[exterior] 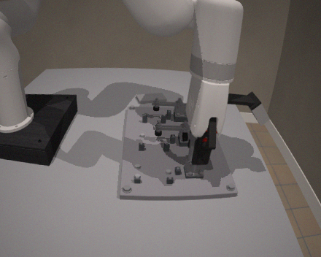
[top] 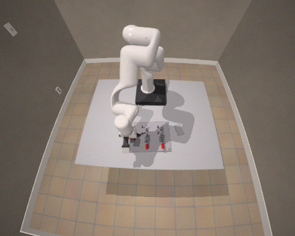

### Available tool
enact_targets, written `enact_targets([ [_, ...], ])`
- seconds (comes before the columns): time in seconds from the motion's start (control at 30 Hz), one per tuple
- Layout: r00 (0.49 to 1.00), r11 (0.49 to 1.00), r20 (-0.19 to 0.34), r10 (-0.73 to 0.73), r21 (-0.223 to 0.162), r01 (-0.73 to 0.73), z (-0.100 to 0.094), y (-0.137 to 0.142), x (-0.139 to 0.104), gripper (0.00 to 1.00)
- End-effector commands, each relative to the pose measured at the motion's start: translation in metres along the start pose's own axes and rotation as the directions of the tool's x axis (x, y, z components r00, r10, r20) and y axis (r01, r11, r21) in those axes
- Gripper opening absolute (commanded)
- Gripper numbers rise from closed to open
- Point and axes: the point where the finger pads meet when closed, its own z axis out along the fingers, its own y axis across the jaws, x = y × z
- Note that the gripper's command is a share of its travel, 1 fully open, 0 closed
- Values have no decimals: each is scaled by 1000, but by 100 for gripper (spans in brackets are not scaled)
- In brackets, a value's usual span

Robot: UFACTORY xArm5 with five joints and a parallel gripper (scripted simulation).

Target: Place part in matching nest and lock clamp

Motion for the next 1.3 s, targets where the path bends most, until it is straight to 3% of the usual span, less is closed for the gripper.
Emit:
enact_targets([
  [0.0, 1000, 1000, -5, -1, -1, 1, -2, 0, 2, 47],
  [0.77, 1000, 1000, -5, -1, -1, 1, -5, 0, 2, 47],
  [1.27, 1000, 1000, -5, -1, -1, 1, -52, -1, 2, 47],
])
